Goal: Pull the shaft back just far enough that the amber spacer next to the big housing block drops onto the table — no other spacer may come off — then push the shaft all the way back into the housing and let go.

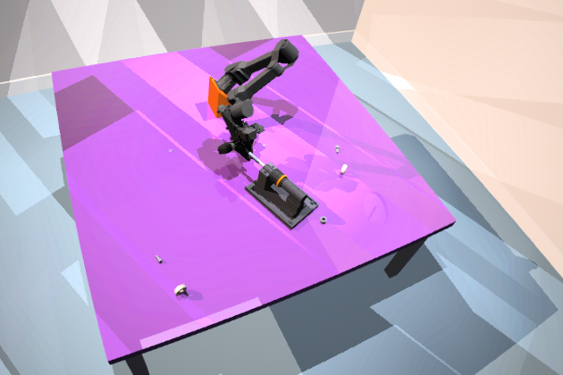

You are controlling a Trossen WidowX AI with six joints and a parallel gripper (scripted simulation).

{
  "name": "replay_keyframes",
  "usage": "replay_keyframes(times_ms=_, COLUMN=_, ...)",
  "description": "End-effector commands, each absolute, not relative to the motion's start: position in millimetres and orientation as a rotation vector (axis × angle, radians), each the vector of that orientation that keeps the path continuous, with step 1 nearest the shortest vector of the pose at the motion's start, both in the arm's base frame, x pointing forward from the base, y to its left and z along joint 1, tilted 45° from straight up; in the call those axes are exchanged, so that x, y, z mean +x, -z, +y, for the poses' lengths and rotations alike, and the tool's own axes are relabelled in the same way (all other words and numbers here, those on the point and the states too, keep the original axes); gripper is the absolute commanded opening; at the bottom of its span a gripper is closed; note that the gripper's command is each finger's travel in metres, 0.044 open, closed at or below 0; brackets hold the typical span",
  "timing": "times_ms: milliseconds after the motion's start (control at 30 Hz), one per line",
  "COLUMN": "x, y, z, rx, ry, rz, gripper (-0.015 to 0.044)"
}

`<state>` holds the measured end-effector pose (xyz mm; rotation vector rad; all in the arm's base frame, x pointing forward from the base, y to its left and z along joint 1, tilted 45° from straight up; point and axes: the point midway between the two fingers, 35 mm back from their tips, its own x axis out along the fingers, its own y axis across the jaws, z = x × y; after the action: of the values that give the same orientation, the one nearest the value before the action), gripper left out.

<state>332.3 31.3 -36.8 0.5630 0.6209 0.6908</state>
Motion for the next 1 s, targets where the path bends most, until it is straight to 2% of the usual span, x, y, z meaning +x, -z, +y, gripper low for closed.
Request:
replay_keyframes(times_ms=0, x=331.3, y=36.5, z=31.3, rx=0.561, ry=-0.696, rz=0.618, gripper=0.0000)
replay_keyframes(times_ms=967, x=329.1, y=37.2, z=30.5, rx=0.561, ry=-0.696, rz=0.618, gripper=0.0000)
